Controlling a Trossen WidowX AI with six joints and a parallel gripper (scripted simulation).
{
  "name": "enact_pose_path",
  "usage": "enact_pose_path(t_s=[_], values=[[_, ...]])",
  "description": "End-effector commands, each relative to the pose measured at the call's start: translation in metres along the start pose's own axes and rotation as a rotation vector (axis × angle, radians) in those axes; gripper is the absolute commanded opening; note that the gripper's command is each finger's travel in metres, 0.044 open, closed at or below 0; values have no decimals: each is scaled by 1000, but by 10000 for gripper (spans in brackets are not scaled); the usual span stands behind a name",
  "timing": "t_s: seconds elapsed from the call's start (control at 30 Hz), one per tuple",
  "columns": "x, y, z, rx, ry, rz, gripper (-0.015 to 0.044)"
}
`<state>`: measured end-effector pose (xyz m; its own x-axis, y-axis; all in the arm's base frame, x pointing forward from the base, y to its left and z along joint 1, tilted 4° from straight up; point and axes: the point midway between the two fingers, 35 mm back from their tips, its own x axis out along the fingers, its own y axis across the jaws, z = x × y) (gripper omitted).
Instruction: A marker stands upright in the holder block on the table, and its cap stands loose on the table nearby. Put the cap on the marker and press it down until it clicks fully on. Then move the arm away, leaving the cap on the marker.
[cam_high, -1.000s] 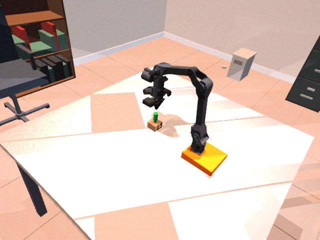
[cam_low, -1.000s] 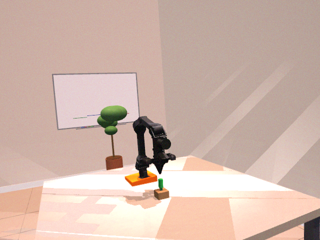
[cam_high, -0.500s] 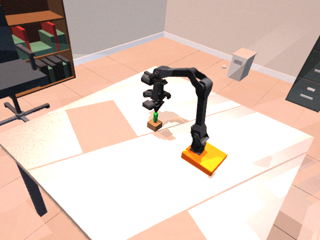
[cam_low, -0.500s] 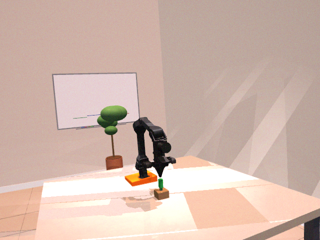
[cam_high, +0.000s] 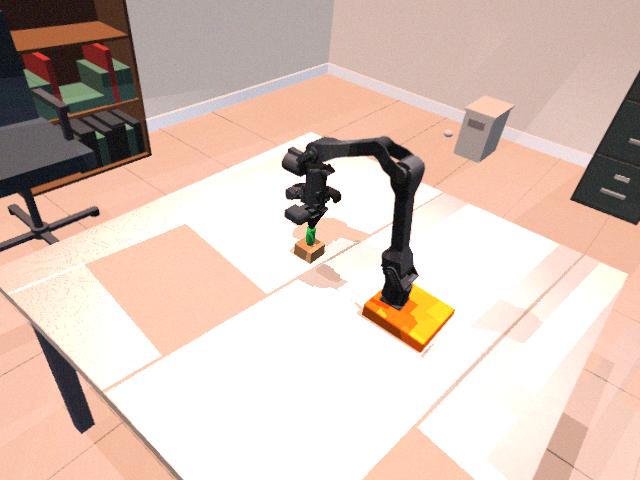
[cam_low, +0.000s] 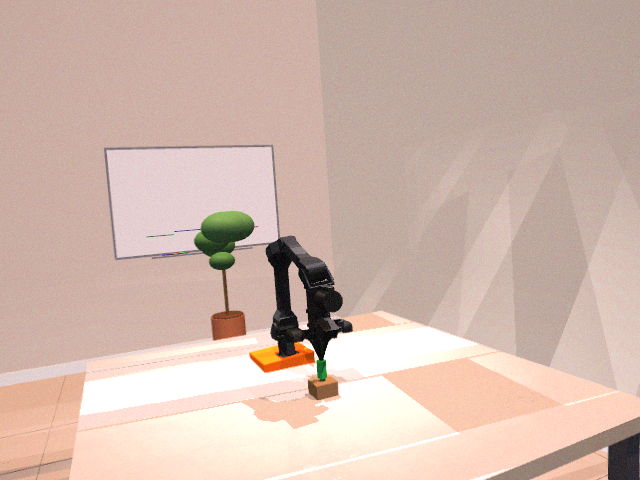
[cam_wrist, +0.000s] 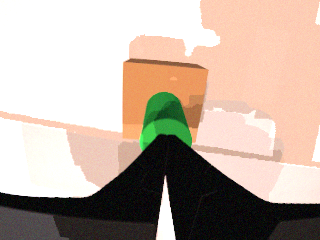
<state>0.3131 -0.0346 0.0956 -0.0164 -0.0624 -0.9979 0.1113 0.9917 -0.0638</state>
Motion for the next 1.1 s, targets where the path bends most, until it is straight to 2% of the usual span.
enact_pose_path(t_s=[0.0, 0.13, 0.37, 0.57, 1.07], values=[[-1, 0, 1, 1, -4, -1, 0], [-8, 0, 2, 1, -4, -1, 0], [-83, 0, 1, 0, -1, 0, 0], [-90, 0, 0, 0, 0, 1, 0], [-90, 0, 0, 0, 0, 1, 394]])
